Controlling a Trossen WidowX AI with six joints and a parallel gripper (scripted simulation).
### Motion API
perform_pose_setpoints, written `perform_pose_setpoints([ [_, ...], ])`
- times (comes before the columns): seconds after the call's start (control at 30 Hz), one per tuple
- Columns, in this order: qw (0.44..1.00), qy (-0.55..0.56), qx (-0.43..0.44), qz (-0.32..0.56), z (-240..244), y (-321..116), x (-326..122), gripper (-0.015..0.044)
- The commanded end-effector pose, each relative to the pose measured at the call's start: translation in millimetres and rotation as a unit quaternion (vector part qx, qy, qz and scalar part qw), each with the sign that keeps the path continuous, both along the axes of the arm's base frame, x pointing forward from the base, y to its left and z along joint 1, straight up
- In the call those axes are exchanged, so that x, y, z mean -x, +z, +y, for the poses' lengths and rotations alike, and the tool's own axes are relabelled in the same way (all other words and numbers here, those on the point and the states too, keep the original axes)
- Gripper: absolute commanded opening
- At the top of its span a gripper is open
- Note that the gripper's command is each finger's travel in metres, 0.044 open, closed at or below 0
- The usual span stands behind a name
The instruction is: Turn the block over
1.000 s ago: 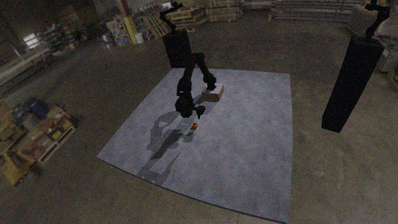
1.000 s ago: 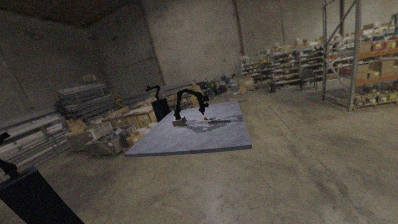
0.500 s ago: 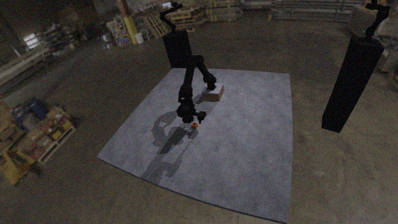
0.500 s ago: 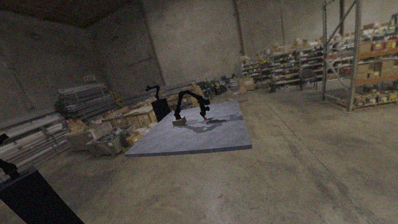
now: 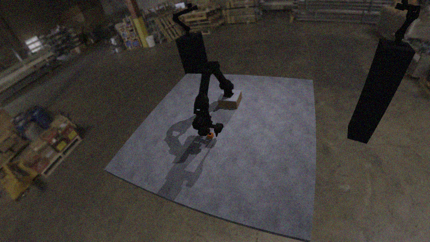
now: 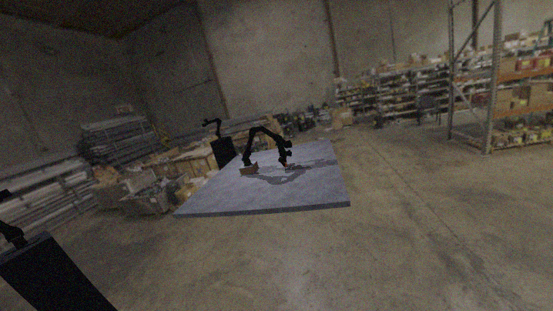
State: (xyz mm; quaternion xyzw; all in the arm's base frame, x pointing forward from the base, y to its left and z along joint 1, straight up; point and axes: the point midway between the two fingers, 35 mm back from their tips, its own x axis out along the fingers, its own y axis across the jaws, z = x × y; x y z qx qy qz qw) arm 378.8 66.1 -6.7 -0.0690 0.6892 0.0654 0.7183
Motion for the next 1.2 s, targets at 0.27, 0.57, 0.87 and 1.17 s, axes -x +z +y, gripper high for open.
perform_pose_setpoints([
  [0.27,1.0,0.001,-0.001,0.001,0.0,-5.5,0.9,0.0256],
  [0.57,1.0,0.001,-0.001,0.001,0.0,-5.5,0.9,0.0098],
  [0.87,1.0,0.001,-0.001,0.001,0.0,-5.5,0.9,0.0038],
  [1.17,1.0,0.001,-0.001,0.001,0.0,24.6,1.9,0.0],
])
